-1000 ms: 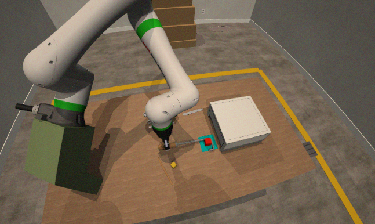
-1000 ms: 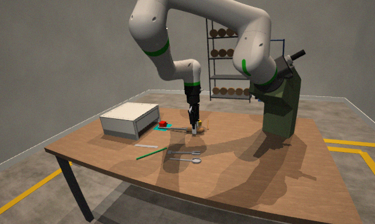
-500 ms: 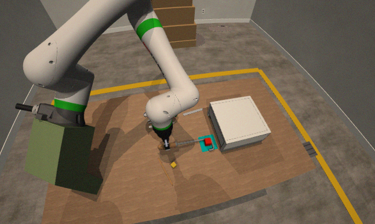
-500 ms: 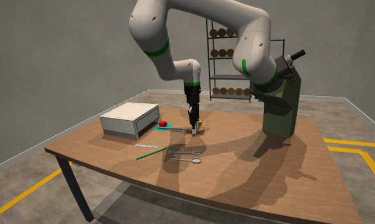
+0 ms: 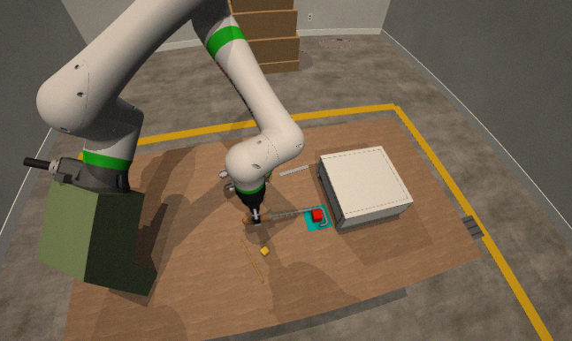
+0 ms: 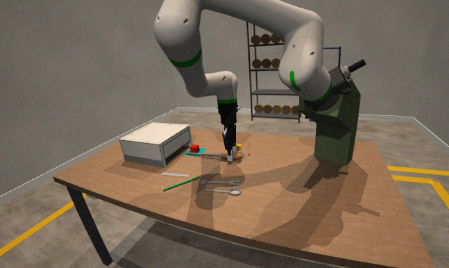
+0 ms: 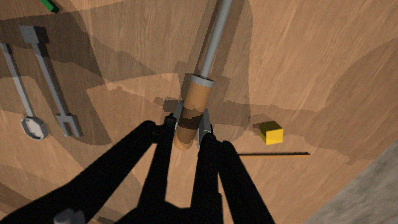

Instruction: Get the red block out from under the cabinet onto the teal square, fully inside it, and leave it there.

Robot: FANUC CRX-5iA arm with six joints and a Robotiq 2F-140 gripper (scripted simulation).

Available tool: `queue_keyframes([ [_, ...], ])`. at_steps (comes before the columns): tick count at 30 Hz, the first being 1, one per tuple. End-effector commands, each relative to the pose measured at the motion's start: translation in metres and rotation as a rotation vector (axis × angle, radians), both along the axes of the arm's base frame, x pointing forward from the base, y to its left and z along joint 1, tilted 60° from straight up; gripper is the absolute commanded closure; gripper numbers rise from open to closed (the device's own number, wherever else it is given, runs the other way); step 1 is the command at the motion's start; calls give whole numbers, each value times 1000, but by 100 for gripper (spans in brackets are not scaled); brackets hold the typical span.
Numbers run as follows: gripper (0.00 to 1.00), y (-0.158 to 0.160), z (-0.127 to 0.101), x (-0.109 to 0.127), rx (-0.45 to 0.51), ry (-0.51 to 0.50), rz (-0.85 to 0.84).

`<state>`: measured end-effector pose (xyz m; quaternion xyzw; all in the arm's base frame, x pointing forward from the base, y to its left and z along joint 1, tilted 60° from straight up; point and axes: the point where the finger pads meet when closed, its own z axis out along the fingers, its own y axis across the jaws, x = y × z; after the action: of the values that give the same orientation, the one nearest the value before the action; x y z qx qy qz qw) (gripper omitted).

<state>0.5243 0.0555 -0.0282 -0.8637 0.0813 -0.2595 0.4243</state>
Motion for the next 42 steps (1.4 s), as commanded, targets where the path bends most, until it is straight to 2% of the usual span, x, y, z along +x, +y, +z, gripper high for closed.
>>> queue_keyframes([
  [1, 100, 0, 0, 0, 0, 0, 0],
  [28, 100, 0, 0, 0, 0, 0, 0],
  [29, 66, 0, 0, 0, 0, 0, 0],
  [42, 66, 0, 0, 0, 0, 0, 0],
])
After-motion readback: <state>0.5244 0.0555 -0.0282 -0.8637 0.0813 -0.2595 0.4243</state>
